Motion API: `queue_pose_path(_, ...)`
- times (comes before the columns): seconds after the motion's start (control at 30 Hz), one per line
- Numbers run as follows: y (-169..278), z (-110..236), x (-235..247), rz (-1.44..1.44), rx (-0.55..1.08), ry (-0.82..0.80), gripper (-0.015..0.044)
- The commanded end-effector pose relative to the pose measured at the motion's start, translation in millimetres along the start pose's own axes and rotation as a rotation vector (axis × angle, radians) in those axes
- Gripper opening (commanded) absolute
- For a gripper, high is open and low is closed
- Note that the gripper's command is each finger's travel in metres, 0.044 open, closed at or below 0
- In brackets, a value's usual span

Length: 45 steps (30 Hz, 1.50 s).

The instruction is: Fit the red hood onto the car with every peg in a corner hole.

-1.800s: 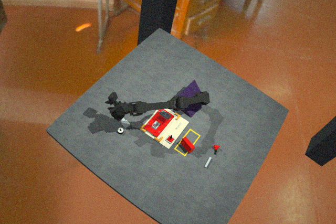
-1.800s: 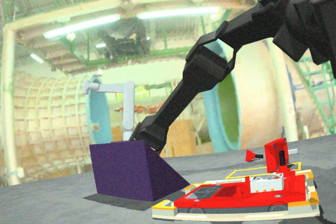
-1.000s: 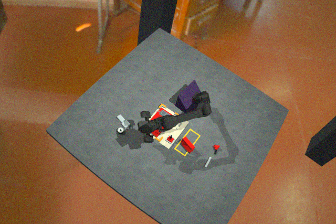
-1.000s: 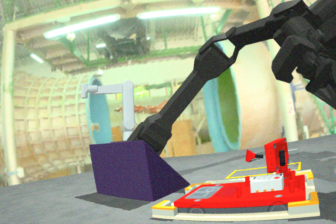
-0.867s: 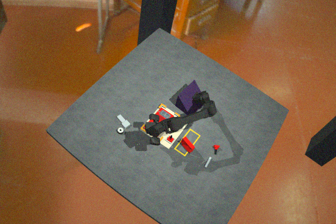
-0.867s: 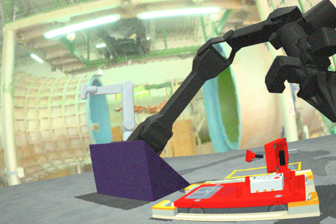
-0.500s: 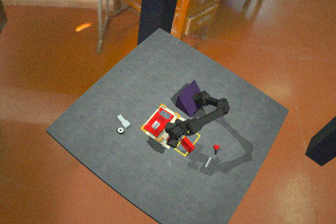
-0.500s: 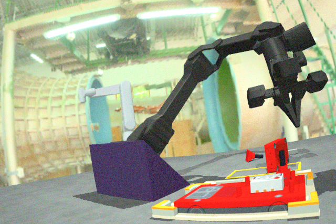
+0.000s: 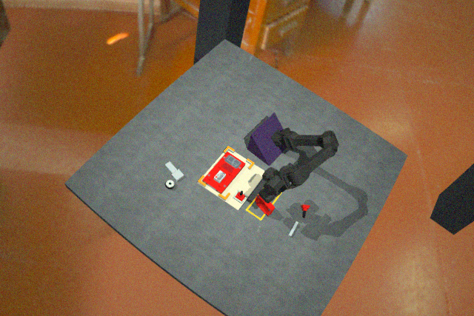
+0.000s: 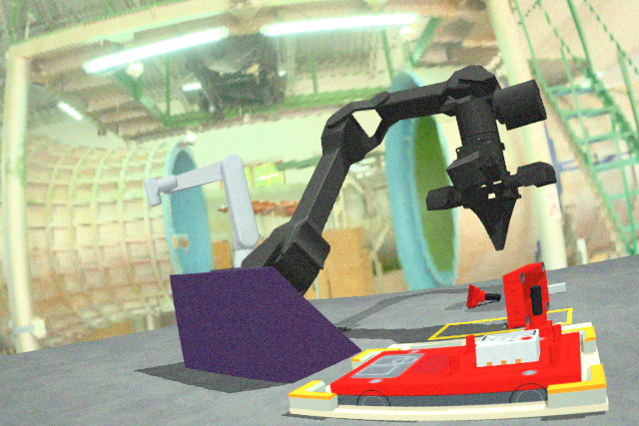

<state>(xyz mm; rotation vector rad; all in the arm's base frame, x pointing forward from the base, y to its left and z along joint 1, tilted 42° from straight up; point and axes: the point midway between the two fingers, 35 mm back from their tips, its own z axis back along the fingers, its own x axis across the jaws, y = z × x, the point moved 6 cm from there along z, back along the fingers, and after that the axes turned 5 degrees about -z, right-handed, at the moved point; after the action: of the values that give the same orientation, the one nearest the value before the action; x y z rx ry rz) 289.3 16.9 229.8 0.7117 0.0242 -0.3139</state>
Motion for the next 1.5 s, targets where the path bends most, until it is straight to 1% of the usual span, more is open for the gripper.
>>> queue_pose_path(0.0,1,-2,-9,-0.045,0.013,0.021,0.0)
queue_pose_path(0.2,1,-6,-9,-0.045,0.013,0.021,0.0)
queue_pose_path(0.57,2,-46,-10,-0.044,0.016,0.021,0.0)
queue_pose_path(1.47,4,-46,1,-0.044,0.016,0.021,0.0)
